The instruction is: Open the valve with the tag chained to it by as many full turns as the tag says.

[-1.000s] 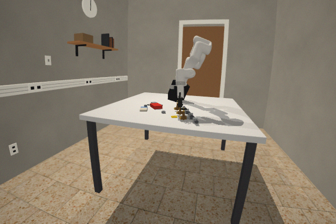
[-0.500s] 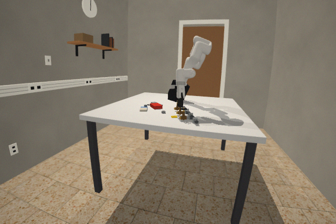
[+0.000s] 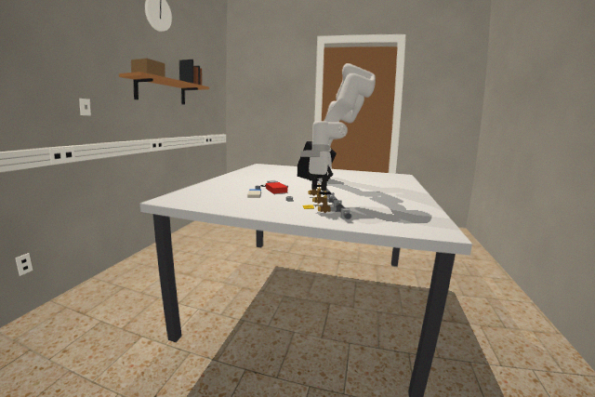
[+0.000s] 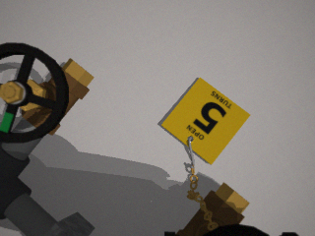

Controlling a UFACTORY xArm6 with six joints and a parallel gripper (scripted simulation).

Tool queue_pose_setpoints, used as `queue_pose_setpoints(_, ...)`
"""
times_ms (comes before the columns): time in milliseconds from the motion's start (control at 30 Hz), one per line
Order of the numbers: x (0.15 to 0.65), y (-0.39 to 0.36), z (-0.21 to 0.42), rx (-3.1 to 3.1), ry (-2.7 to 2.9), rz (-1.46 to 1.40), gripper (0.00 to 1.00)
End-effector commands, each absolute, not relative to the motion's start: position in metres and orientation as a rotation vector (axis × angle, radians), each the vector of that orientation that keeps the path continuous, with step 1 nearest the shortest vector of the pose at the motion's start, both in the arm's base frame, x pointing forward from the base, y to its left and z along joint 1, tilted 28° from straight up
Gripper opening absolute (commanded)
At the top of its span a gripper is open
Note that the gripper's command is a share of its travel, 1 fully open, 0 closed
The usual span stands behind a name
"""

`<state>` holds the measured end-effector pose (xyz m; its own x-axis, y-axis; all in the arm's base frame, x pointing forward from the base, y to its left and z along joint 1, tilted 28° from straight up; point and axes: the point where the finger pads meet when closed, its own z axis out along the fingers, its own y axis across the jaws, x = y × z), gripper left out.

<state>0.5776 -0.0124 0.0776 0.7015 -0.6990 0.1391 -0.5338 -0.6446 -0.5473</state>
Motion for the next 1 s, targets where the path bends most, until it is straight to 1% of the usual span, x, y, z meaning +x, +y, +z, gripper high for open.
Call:
queue_pose_setpoints(0,0.5787,-0.0130,0.0794,-2.547,0.604,-0.602,0.00)
queue_pose_setpoints(167,0.5787,-0.0130,0.0794,-2.660,0.262,-0.683,0.00)
queue_pose_setpoints(233,0.5787,-0.0130,0.0794,-2.660,0.262,-0.683,0.00)
queue_pose_setpoints(267,0.5787,-0.0130,0.0794,-2.693,0.054,-0.739,0.00)
queue_pose_setpoints(500,0.5787,-0.0130,0.0794,-2.752,-0.377,-0.806,0.00)
queue_pose_setpoints(733,0.5787,-0.0130,0.0794,-2.724,-0.906,-0.880,0.00)
queue_pose_setpoints(800,0.5787,-0.0130,0.0794,-2.724,-0.906,-0.880,0.00)
queue_pose_setpoints(833,0.5787,-0.0130,0.0794,-2.673,-1.120,-0.924,0.00)
queue_pose_setpoints(967,0.5787,-0.0130,0.0794,-2.621,-1.331,-0.944,0.00)
